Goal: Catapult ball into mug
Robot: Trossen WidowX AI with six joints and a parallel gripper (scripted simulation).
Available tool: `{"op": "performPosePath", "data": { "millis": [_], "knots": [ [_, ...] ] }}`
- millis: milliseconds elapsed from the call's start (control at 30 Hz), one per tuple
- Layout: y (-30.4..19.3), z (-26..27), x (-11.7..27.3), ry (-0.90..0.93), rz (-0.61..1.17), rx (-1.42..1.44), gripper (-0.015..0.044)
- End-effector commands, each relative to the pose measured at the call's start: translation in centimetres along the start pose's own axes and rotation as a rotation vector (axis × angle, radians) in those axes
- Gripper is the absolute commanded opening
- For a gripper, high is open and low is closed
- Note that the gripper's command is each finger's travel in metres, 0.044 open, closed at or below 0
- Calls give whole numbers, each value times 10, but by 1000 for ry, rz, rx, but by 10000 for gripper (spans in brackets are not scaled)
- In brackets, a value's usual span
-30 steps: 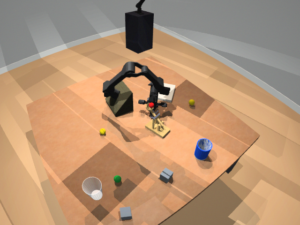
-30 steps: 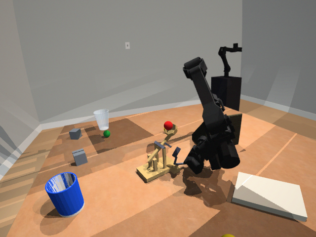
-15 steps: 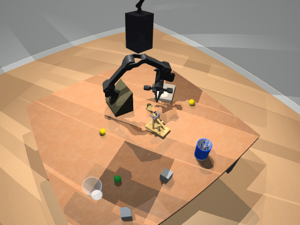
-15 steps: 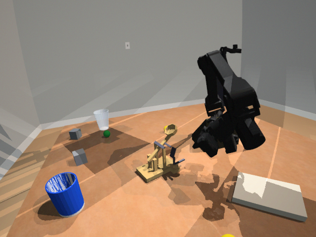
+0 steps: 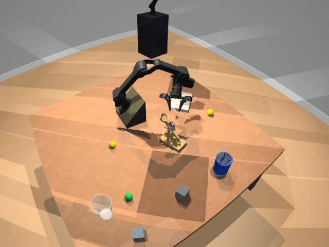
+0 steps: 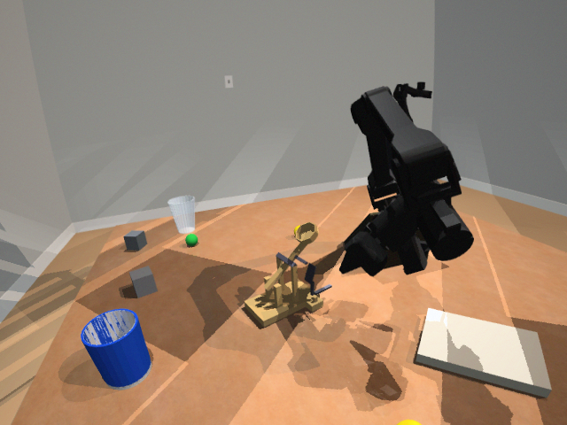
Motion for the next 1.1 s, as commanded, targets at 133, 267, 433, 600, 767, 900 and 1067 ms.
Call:
{"op": "performPosePath", "data": {
  "millis": [133, 267, 433, 600, 767, 900, 1067],
  "knots": [
    [-13, -27, -2, -8, -141, -261, 440],
    [-20, -39, -5, -8, -201, -381, 440],
    [-31, -55, -9, -8, -273, -530, 440],
    [-45, -70, -13, -2, -339, -674, 440],
    [-61, -81, -19, 10, -390, -795, 440],
    [-71, -90, -22, 13, -427, -881, 440],
    [-89, -106, -27, 9, -491, -1032, 440]
  ]
}}
Point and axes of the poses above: the point midway between the two fingers, 35 mm back from their tips, its own x axis back along the fingers, its own z axis across the jaws, y = z × x, the point moved 3 cm from there along x, back along the fingers, and after that the axes turned 1 degree about -x, right-handed, at the moved point
